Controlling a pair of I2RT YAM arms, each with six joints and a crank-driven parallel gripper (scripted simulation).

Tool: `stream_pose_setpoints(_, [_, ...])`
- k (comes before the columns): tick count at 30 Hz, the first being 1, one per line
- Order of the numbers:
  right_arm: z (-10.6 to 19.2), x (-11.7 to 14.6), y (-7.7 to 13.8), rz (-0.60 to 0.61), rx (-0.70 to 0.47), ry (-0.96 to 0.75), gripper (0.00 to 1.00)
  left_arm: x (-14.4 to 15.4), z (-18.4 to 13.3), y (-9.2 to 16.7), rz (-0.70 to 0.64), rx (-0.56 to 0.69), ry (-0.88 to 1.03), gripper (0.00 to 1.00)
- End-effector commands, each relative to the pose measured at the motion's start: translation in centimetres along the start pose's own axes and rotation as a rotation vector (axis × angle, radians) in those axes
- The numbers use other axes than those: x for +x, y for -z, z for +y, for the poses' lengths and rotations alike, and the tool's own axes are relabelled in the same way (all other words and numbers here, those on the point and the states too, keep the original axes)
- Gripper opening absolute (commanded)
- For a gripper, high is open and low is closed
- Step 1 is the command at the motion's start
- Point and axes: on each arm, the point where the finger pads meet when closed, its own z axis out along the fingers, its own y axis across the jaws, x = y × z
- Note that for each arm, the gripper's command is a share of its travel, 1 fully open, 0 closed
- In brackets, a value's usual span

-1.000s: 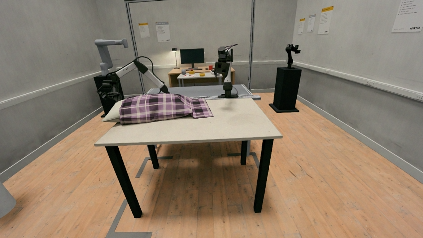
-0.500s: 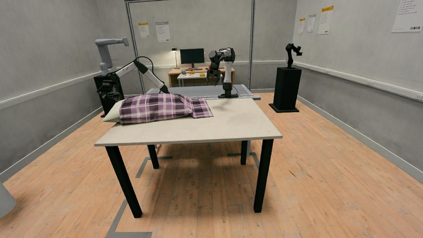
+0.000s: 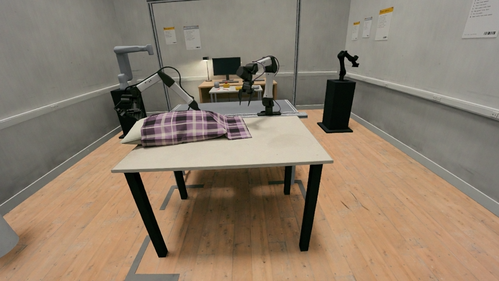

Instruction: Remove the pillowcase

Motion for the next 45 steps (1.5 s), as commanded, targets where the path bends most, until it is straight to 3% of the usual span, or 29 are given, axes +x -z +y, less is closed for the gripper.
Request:
stream_pose_setpoints(1, [0.0, 1.1, -0.6, 0.032, 0.011, 0.004, 0.01, -1.1, -0.6, -0.3, -0.028, -0.05, 0.114, 0.63])
stream_pose_setpoints(8, [0.0, 1.1, -0.6, 0.032, 0.011, 0.004, 0.01, 3.2, -0.7, -4.2, 0.131, -0.177, 0.123, 0.63])
stream_pose_setpoints(14, [0.0, 1.1, -0.6, 0.032, 0.011, 0.004, 0.01, 2.8, -0.7, -4.6, 0.123, -0.191, 0.133, 0.63])
stream_pose_setpoints(15, [0.0, 1.1, -0.6, 0.032, 0.011, 0.004, 0.01, 5.2, 0.8, -6.1, 0.183, -0.236, 0.097, 0.63])
stream_pose_setpoints(16, [0.0, 1.1, -0.6, 0.032, 0.011, 0.004, 0.01, 5.6, 0.9, -6.6, 0.186, -0.238, 0.097, 0.63])
stream_pose_setpoints(45, [0.0, 1.1, -0.6, 0.032, 0.011, 0.004, 0.01, 7.5, 1.3, -10.3, 0.161, -0.21, 0.092, 0.63])
